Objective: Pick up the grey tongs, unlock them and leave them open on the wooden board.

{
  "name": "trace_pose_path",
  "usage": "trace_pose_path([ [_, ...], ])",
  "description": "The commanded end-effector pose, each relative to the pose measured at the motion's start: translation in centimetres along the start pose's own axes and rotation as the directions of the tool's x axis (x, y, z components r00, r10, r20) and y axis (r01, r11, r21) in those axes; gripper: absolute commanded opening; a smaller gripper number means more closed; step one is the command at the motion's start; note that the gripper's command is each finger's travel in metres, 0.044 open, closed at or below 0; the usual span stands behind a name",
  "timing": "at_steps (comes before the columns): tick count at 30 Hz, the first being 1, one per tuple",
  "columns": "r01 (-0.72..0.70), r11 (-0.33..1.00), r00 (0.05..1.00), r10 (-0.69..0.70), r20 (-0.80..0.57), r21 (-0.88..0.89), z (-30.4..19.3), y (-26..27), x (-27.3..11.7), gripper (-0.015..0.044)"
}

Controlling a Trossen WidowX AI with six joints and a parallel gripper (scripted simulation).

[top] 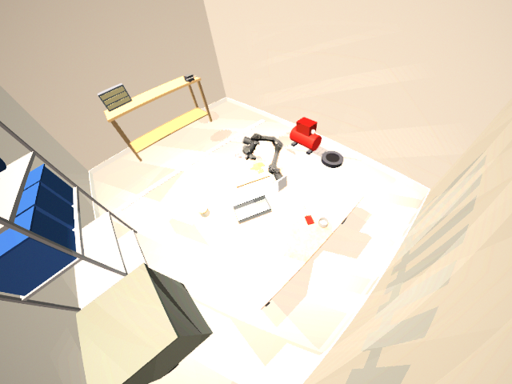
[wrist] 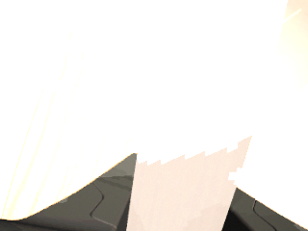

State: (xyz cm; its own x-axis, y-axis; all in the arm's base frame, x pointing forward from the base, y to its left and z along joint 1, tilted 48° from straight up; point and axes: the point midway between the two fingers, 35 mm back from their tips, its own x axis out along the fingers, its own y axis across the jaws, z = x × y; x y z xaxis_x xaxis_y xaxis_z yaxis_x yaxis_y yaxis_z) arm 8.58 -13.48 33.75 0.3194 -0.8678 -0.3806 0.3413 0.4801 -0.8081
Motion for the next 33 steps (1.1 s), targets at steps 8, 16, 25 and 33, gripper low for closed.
trace_pose_path([
  [8,0.028,1.0,0.98,-0.025,0.197,-0.013,-0.2,-0.2,-1.2,-0.015],
  [16,0.028,1.0,0.945,-0.029,0.326,0.01,-0.6,-0.3,-1.7,-0.015],
  [25,0.02,0.999,0.893,-0.033,0.449,0.033,-1.3,-0.3,-1.7,-0.015],
  [33,-0.002,0.998,0.842,-0.031,0.539,0.06,-1.9,-0.2,-1.3,-0.015],
])
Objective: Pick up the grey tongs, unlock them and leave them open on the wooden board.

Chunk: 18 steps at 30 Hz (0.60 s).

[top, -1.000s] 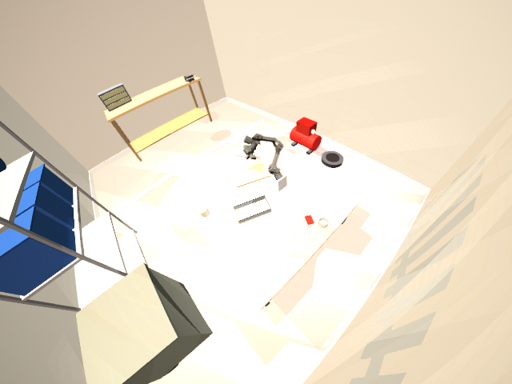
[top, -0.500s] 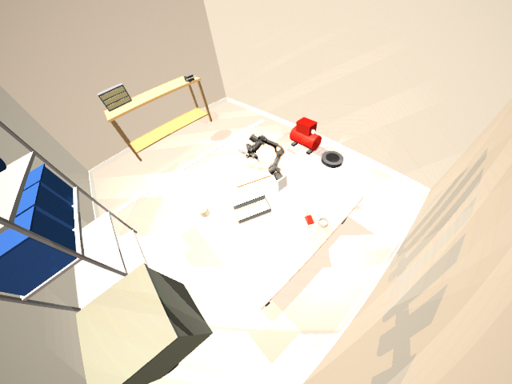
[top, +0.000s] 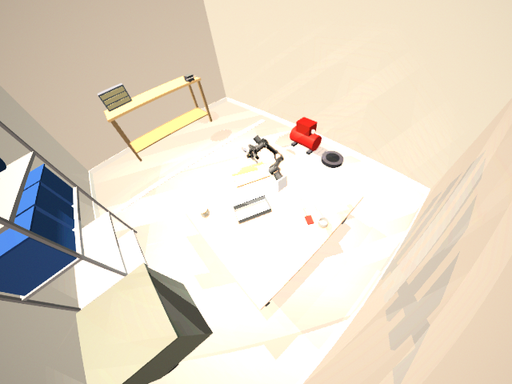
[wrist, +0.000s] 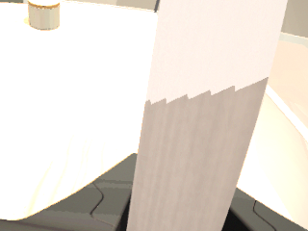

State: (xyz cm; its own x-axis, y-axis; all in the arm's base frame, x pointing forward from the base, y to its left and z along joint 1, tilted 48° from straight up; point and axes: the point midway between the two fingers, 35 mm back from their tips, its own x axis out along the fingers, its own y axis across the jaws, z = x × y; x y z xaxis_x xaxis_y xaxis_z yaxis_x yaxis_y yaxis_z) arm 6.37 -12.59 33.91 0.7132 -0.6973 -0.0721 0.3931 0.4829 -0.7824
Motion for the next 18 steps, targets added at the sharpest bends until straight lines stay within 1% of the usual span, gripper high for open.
trace_pose_path([
  [1,-0.006,1.0,0.999,0.005,0.047,0.01,-0.38,0.29,0.2,-0.015],
  [7,-0.018,0.999,0.994,0.014,0.106,0.038,-1.01,0.51,0.5,-0.015],
  [18,-0.019,0.999,0.994,0.015,0.107,0.039,-1.04,0.52,0.52,-0.015],
])
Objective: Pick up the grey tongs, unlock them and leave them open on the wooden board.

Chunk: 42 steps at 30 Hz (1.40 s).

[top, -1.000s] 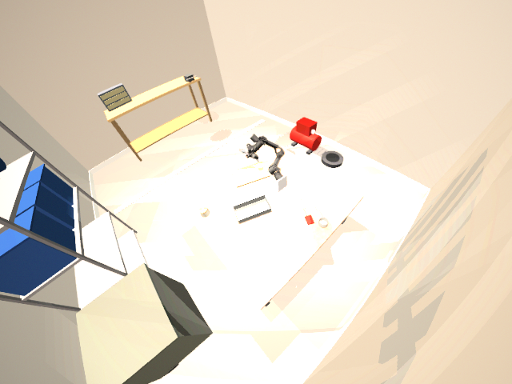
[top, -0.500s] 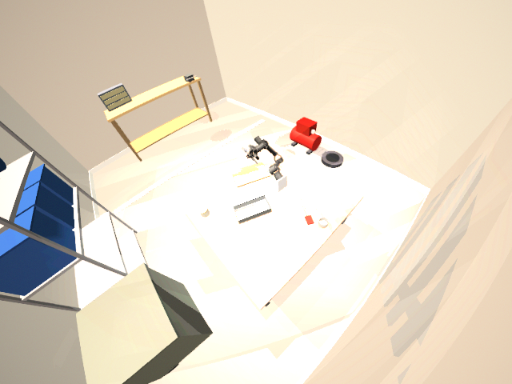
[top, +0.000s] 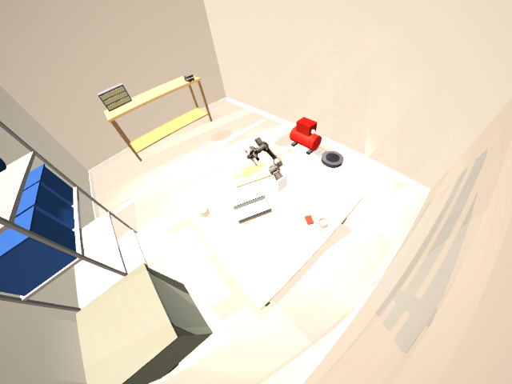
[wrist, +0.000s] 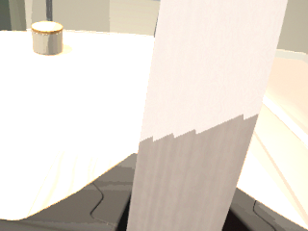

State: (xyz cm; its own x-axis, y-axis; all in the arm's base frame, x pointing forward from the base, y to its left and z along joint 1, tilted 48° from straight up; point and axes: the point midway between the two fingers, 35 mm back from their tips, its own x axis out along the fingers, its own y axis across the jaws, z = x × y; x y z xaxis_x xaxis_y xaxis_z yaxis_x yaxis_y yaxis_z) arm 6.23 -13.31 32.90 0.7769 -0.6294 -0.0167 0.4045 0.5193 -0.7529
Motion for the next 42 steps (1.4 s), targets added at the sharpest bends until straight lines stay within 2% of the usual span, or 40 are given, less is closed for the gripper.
trace_pose_path([
  [1,0.0,1.0,1.0,0.0,0.0,-0.006,0.0,0.1,0.0,-0.015],
  [29,0.0,1.0,1.0,0.0,-0.009,-0.013,0.3,0.1,0.0,-0.015],
  [42,0.012,0.998,0.991,-0.02,-0.132,-0.063,1.5,-0.1,-0.2,-0.015],
])
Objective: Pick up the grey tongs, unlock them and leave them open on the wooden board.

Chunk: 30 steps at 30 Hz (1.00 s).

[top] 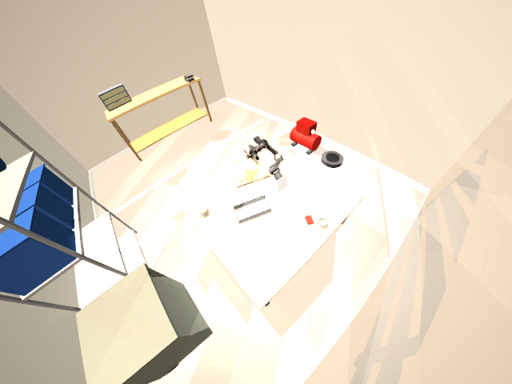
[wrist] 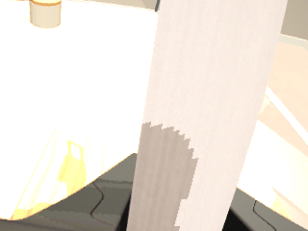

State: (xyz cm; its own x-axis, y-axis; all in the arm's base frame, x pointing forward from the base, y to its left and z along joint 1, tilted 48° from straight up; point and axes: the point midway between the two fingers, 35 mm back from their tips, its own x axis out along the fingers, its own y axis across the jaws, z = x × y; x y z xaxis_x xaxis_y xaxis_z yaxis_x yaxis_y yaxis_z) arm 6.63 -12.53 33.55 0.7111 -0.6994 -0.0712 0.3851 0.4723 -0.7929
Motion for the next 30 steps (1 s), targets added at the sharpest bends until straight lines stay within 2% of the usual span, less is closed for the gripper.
trace_pose_path([
  [1,-0.002,1.0,0.999,0.002,-0.036,-0.004,0.5,-0.2,-0.1,-0.015],
  [30,-0.016,0.999,0.927,0.001,-0.376,-0.036,1.7,0.4,1.8,-0.015],
])
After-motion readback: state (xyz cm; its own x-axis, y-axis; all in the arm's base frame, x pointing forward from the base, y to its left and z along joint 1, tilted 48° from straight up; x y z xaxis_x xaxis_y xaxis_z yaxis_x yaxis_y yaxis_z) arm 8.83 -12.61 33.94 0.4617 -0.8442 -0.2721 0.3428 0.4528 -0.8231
